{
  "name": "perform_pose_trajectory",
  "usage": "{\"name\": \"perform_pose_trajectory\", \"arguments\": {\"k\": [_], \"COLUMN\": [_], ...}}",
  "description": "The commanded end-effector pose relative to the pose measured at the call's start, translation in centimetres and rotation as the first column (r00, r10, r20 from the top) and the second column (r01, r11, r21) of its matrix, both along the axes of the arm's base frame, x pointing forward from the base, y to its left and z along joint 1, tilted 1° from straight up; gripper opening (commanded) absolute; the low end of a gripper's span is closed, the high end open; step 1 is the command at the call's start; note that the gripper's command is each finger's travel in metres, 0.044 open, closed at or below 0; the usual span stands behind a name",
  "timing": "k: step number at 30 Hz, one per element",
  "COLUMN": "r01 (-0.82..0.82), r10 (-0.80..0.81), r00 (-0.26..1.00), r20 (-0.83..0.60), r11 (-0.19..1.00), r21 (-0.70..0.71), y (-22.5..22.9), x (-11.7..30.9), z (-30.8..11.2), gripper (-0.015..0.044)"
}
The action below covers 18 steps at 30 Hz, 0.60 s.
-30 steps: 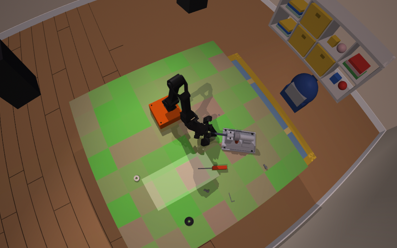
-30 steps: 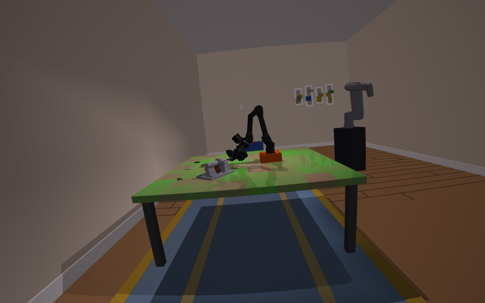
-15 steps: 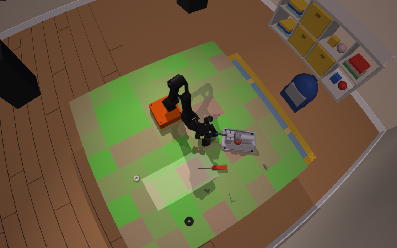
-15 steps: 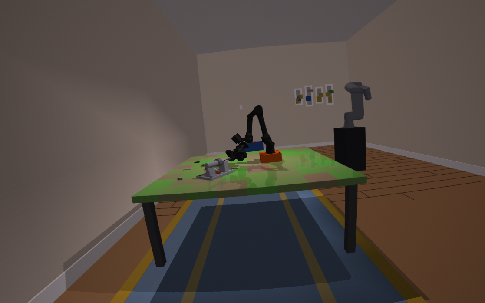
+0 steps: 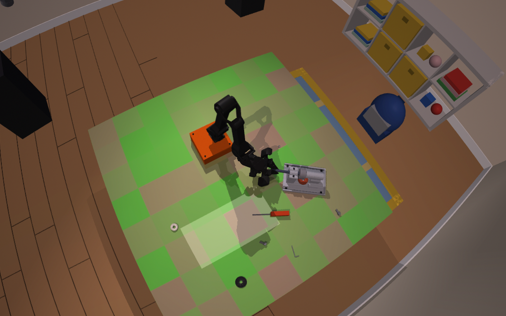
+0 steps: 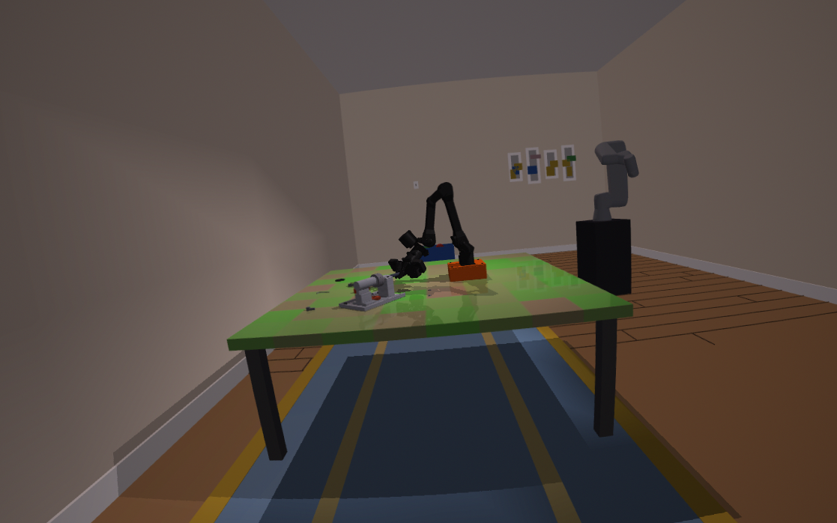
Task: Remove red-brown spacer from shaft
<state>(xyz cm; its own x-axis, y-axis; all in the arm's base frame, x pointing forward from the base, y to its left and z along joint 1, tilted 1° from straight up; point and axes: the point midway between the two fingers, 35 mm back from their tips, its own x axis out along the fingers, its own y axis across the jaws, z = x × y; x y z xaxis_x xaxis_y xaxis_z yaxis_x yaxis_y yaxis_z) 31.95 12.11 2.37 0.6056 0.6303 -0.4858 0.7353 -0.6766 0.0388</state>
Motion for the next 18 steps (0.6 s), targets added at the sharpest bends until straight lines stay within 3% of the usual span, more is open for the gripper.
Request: {"name": "perform_pose_trajectory", "arguments": {"k": [1, 18], "r01": [-0.001, -0.001], "r10": [0.001, 0.001], "r00": [1.0, 1.0], "r20": [0.0, 0.001], "r11": [1.0, 1.0], "r21": [0.003, 0.003], "y": [0.16, 0.58], "x": [0.13, 0.51], "z": [0.06, 0.07], "gripper": [0.0, 0.0]}}
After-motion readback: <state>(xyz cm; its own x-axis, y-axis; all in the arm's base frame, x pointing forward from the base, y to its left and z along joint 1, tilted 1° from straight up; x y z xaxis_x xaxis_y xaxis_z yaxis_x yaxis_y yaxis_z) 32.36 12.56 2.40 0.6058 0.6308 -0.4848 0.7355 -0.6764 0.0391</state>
